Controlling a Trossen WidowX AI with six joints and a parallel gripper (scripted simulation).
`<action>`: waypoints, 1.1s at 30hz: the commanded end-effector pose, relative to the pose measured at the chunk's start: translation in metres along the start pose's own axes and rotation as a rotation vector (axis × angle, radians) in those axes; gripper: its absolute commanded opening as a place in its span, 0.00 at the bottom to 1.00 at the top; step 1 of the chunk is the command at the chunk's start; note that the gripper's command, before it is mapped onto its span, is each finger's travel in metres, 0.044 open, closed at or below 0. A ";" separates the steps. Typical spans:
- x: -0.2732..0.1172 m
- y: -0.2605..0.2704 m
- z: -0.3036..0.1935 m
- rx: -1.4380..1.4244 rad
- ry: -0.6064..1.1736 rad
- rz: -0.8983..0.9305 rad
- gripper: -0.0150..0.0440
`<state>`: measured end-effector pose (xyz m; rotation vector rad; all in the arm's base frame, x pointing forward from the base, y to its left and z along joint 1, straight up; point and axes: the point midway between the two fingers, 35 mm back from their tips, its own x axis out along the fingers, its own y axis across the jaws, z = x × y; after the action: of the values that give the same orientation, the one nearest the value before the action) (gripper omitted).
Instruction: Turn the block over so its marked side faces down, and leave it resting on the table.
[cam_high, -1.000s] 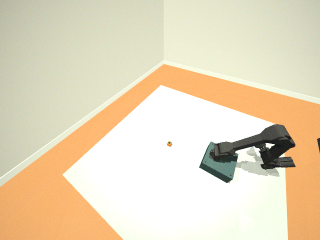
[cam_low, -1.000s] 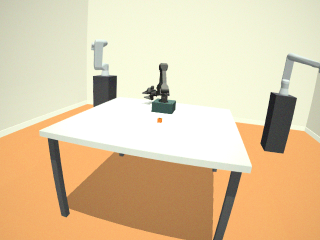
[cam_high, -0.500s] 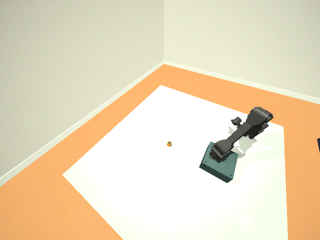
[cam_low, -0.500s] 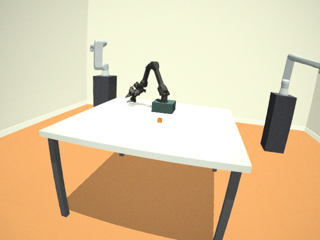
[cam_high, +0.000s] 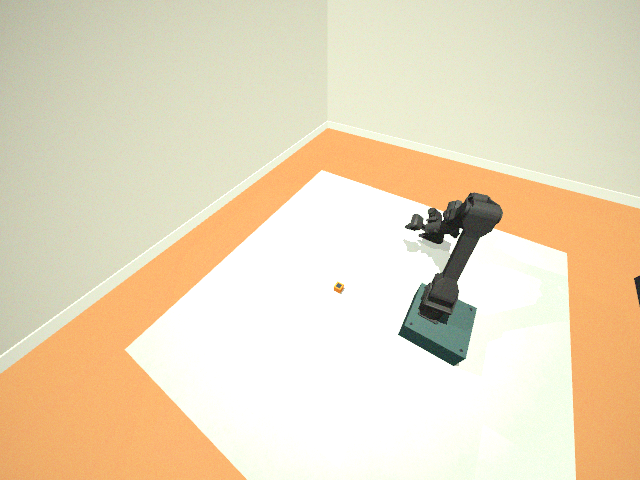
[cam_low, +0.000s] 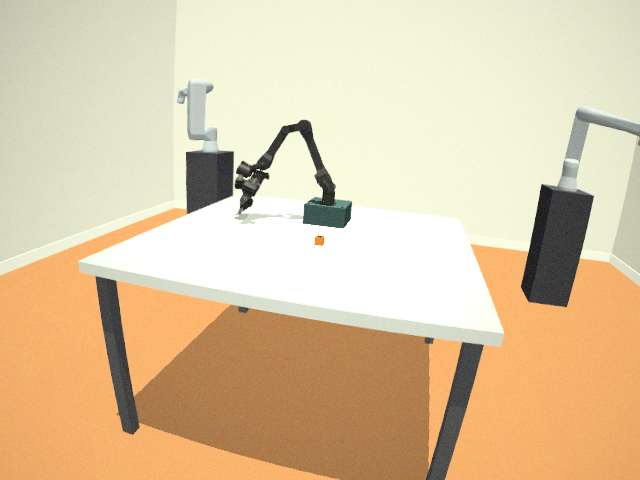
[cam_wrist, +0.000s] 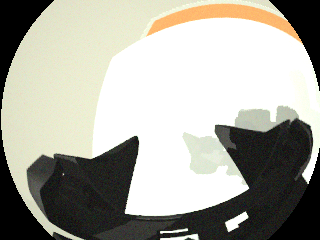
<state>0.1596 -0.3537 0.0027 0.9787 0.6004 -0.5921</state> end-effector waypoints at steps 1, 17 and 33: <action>0.024 0.044 -0.013 -0.073 0.113 -0.005 1.00; 0.067 0.228 -0.160 -0.593 0.592 -0.135 1.00; 0.011 0.317 -0.306 -1.146 0.784 -0.250 1.00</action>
<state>0.3293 0.0450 0.0411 0.0204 1.5449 0.0319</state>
